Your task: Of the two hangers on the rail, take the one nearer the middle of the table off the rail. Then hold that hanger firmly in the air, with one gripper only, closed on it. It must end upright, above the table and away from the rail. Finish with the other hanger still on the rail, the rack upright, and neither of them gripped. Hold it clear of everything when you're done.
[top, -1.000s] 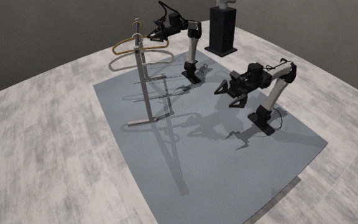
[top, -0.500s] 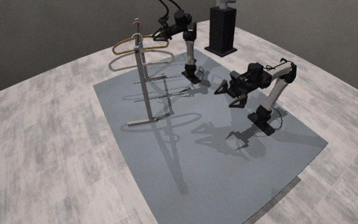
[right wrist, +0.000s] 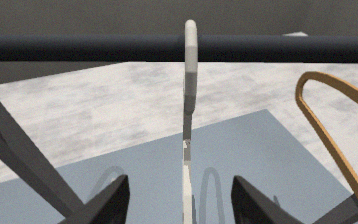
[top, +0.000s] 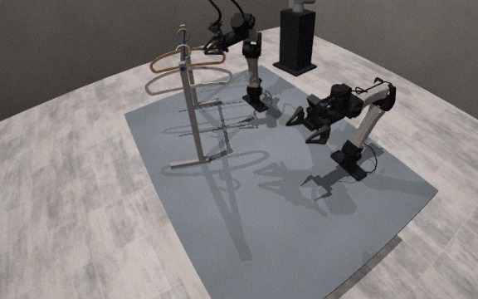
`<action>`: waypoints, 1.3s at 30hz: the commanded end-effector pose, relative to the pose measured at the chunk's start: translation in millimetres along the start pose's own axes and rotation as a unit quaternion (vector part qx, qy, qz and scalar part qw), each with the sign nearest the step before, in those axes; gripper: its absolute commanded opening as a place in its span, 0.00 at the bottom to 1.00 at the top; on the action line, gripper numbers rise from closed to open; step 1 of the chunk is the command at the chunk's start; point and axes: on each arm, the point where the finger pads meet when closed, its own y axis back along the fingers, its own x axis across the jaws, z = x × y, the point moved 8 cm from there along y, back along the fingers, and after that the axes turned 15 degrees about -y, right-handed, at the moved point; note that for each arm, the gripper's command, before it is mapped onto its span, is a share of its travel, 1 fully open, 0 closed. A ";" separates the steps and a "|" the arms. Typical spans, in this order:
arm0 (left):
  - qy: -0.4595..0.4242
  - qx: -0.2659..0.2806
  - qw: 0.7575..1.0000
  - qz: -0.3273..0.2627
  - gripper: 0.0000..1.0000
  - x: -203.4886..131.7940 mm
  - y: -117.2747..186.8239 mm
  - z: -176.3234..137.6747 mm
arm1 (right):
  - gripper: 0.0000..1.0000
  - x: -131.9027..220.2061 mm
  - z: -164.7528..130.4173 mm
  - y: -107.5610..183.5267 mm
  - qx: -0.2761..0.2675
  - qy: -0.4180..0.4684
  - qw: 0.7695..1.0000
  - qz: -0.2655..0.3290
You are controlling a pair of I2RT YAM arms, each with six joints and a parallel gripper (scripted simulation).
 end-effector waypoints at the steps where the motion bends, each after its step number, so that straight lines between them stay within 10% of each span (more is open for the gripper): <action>1: 0.001 -0.007 1.000 0.001 1.00 1.0 1.3 4.3 | 0.54 -5.6 2.5 4.2 0.009 0.000 1.000 -0.010; 39: 0.001 -0.007 1.000 0.001 1.00 1.0 1.3 4.3 | 0.54 -10.2 4.2 -53.6 0.006 -0.002 1.000 -0.006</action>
